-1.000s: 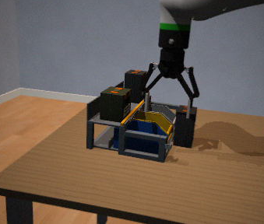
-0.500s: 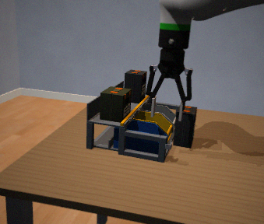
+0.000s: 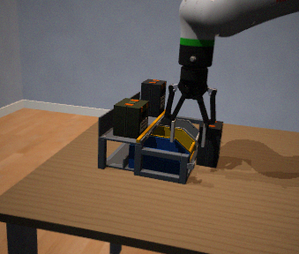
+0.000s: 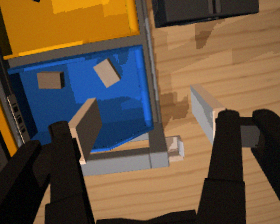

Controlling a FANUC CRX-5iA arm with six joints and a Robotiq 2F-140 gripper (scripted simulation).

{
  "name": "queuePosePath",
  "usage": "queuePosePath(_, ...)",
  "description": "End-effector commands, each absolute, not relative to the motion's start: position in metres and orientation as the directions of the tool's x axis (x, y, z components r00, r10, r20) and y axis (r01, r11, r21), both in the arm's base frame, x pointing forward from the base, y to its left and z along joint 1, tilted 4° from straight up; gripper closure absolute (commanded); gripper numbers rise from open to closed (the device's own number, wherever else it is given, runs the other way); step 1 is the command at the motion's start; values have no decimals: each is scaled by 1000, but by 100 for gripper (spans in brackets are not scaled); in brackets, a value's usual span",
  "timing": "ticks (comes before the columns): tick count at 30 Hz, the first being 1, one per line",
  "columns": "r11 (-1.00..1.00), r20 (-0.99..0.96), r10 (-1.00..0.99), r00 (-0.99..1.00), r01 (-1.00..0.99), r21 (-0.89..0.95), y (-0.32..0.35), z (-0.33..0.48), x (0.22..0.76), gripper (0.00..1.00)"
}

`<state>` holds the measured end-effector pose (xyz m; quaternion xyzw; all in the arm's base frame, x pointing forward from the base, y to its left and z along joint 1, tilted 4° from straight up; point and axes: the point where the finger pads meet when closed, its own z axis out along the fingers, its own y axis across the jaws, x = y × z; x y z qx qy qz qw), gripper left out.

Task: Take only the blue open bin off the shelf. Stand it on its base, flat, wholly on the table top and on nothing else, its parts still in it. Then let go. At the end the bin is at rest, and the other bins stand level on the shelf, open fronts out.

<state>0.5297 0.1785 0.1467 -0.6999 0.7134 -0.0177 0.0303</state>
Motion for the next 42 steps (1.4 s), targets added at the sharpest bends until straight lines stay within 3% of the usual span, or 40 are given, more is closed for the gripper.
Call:
queuePosePath(1,20,-19,-1000,-18,-997,-68,179,147,530,43)
queuePosePath(7,20,-19,-1000,-18,-997,-68,179,102,533,43)
queuePosePath(42,20,-19,-1000,-18,-997,-68,179,107,533,43)
